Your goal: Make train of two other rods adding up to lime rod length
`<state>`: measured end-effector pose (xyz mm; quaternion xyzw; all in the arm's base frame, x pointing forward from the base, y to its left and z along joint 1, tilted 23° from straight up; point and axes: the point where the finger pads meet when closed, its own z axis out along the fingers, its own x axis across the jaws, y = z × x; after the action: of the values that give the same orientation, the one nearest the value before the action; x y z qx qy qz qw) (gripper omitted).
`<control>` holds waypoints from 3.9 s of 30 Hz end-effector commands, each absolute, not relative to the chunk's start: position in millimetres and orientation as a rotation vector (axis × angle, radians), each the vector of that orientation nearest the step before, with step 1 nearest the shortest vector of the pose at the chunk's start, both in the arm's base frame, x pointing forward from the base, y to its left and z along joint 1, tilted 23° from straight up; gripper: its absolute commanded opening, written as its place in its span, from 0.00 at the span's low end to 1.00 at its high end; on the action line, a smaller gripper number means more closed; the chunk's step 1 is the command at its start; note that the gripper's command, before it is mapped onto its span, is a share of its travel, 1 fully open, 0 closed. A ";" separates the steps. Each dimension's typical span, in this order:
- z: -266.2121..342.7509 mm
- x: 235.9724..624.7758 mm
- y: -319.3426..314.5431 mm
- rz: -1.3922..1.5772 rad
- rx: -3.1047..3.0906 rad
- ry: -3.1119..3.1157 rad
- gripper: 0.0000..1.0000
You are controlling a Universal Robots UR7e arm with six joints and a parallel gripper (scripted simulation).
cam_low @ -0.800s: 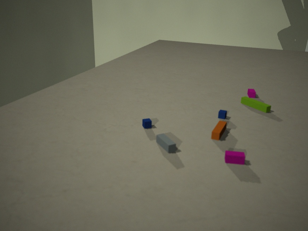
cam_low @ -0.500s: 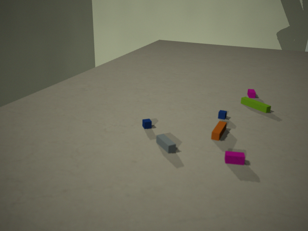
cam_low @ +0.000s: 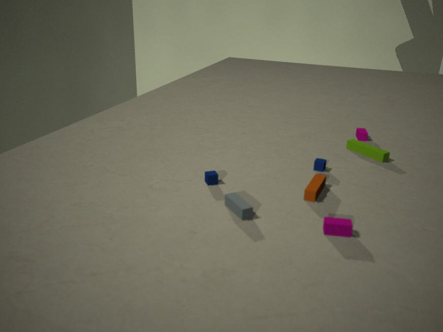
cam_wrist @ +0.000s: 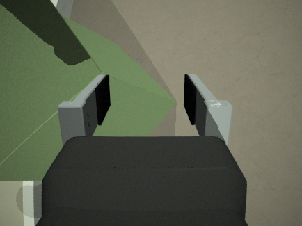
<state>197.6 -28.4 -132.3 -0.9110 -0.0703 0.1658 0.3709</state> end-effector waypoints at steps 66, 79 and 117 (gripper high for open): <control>-144.1 414.3 157.0 -0.618 -2.065 -2.233 1.00; -143.9 414.4 157.4 -0.620 -2.063 -2.236 1.00; -143.9 414.4 157.4 -0.620 -2.063 -2.236 1.00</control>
<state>414.1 157.5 -144.3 -0.6645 -0.7200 -0.1992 0.0189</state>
